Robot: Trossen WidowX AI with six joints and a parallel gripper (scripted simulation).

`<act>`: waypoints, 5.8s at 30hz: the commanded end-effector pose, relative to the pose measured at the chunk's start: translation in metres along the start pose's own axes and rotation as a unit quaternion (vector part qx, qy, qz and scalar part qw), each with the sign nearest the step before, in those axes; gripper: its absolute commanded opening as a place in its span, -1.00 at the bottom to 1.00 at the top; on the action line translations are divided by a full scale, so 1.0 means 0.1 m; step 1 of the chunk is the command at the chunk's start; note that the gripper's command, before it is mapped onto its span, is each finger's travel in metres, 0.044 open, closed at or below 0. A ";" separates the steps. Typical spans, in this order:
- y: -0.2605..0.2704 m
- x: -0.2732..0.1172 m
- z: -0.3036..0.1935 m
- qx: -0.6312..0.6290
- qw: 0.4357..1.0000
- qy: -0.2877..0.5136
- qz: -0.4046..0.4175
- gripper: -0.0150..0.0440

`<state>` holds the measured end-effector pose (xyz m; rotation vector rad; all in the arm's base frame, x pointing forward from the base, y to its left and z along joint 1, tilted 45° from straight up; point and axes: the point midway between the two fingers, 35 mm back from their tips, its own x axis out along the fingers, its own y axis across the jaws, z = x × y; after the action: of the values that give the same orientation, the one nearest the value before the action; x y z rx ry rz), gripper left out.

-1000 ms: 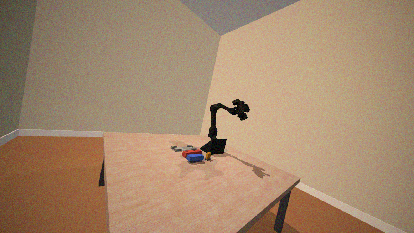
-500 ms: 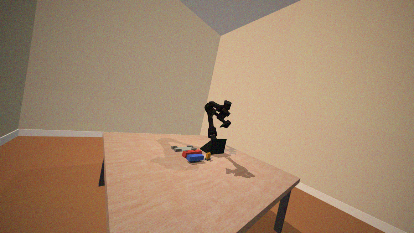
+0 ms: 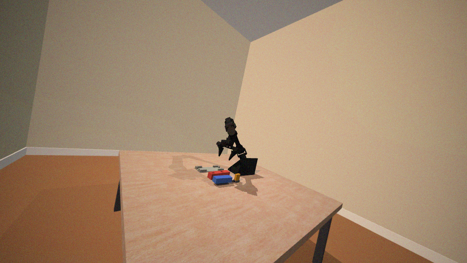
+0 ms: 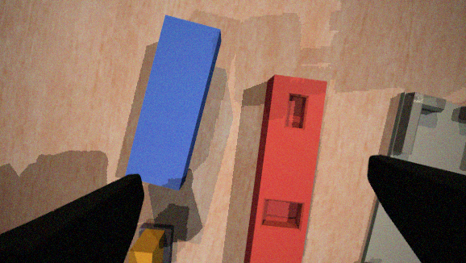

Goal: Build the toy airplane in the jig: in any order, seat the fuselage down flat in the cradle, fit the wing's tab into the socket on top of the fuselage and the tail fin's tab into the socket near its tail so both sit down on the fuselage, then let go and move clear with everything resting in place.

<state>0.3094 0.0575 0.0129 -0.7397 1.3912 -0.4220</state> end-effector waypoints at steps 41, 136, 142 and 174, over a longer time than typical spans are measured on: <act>-0.35 1.13 -0.60 0.101 0.986 0.135 -0.004 1.00; -0.65 0.23 -0.39 0.107 0.985 0.133 0.004 -0.49; -0.83 0.30 -0.44 0.111 0.985 0.132 0.007 -0.49; -1.68 0.57 -0.96 0.135 0.982 0.132 -0.004 -0.49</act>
<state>0.2556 -0.1127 0.0797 -0.4739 1.5498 -0.7095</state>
